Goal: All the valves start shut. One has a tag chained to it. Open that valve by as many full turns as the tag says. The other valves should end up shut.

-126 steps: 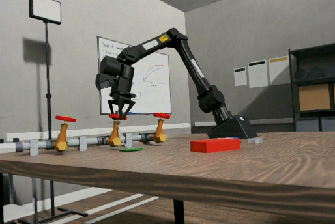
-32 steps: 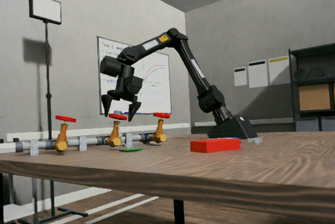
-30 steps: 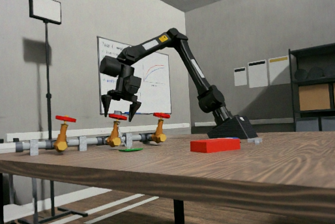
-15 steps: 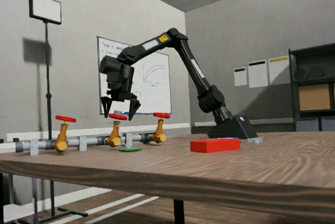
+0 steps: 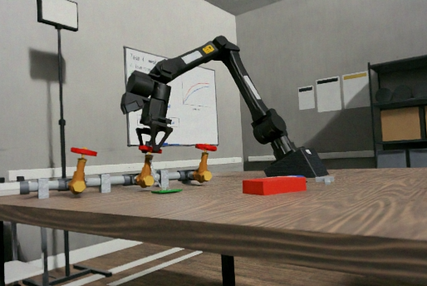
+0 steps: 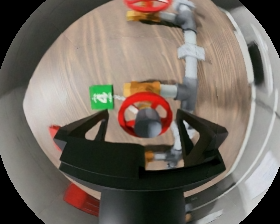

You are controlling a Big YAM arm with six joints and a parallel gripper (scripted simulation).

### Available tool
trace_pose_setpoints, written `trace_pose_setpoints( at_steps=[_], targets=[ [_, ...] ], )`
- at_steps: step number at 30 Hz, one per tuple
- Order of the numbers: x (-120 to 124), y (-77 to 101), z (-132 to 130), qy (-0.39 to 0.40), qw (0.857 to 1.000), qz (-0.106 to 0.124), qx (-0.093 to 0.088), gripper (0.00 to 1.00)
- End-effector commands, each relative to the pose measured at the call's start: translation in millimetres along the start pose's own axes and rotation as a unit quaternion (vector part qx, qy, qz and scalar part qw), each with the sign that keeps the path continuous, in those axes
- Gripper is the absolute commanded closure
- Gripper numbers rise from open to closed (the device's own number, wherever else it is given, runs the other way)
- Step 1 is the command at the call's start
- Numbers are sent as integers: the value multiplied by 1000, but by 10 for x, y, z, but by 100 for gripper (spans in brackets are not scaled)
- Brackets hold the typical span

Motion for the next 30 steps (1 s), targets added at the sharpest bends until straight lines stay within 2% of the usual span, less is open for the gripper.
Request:
trace_pose_setpoints(
  at_steps=[1,2,4,5,9,14,15,26,27,30],
  targets=[
    [-91,85,-67,-177,984,-9,4,0],
    [-91,85,-67,-204,979,-9,4,0],
    [-91,85,-67,-204,979,-9,4,0],
    [-91,85,-67,-272,962,-9,4,0],
    [-91,85,-67,-375,927,-8,4,0],
    [-92,84,-65,-501,866,-7,7,0],
    [-92,84,-65,-512,859,-7,8,0],
    [-89,82,-62,-513,858,-6,7,0],
    [-98,81,-61,-514,858,-7,6,100],
    [-78,79,-63,-513,858,-6,9,100]
  ],
)
Point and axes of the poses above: the point where the finger pads meet when closed, its own y axis back along the fingers, its own z axis across the jaws, x = y × z, the point moved 2 cm from there along y, back along the fingers, and after that the axes turned 7 degrees about y, right-handed, at the moved point
